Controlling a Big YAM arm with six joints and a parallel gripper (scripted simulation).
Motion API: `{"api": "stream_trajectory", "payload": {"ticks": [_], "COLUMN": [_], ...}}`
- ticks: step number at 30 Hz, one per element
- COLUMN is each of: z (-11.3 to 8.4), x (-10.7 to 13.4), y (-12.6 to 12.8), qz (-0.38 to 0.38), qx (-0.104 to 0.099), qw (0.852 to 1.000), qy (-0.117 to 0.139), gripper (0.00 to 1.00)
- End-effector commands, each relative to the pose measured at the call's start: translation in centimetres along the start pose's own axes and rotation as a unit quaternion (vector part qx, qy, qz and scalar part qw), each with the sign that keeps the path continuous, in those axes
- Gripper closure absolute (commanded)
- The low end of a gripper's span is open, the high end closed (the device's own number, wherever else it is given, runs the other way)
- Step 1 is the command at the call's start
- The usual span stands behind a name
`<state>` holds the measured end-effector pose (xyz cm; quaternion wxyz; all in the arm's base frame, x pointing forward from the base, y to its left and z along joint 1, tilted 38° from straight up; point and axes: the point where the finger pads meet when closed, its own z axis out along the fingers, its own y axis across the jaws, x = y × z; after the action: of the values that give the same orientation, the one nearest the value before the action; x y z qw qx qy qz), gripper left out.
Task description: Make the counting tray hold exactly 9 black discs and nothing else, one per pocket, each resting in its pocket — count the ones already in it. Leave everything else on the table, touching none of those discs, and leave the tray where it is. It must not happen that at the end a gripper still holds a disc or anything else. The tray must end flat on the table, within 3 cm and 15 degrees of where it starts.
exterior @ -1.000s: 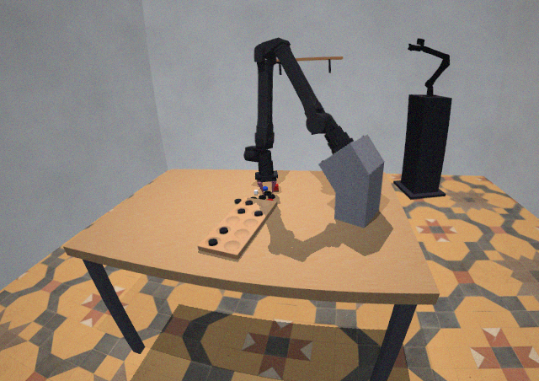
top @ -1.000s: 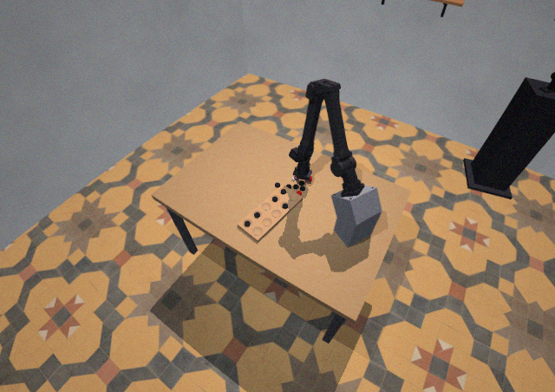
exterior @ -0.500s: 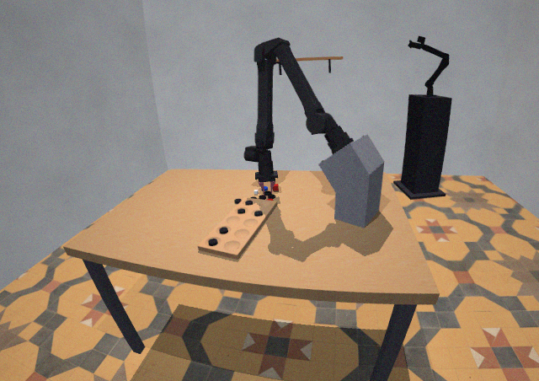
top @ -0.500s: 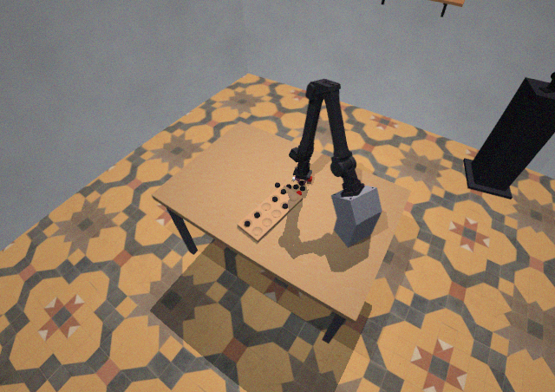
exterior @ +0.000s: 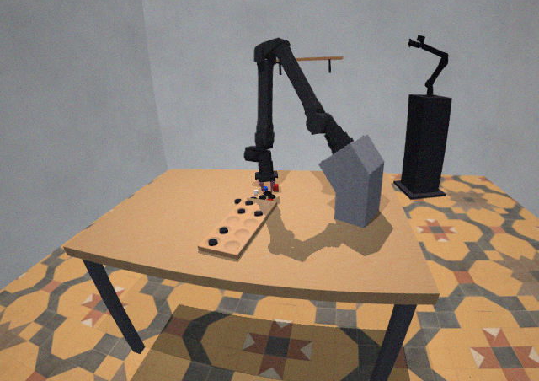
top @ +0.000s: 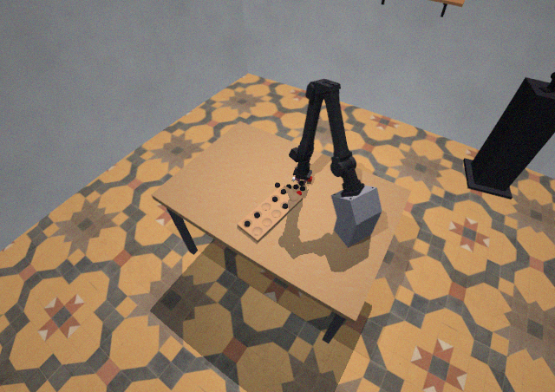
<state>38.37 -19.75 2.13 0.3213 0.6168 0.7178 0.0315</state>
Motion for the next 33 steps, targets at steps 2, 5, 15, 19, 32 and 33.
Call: {"api": "stream_trajectory", "payload": {"ticks": [2, 5, 15, 19, 32, 33], "z": [0.1, 0.1, -1.0, -1.6, -9.7, -9.7], "x": [-0.8, -0.8, -0.7, -0.2, -0.2, -0.2], "y": [0.5, 0.5, 0.6, 0.5, 0.7, 0.7], "qz": [-0.002, -0.002, -0.003, -0.004, 0.001, 0.001], "qx": [-0.008, -0.008, -0.008, -0.007, -0.009, -0.009], "qw": [1.000, 1.000, 1.000, 1.000, 1.000, 1.000], "qy": [-0.009, -0.009, -0.007, -0.004, -0.005, -0.005], "gripper": [1.00, 1.00, 1.00, 1.00, 1.00, 1.00]}}
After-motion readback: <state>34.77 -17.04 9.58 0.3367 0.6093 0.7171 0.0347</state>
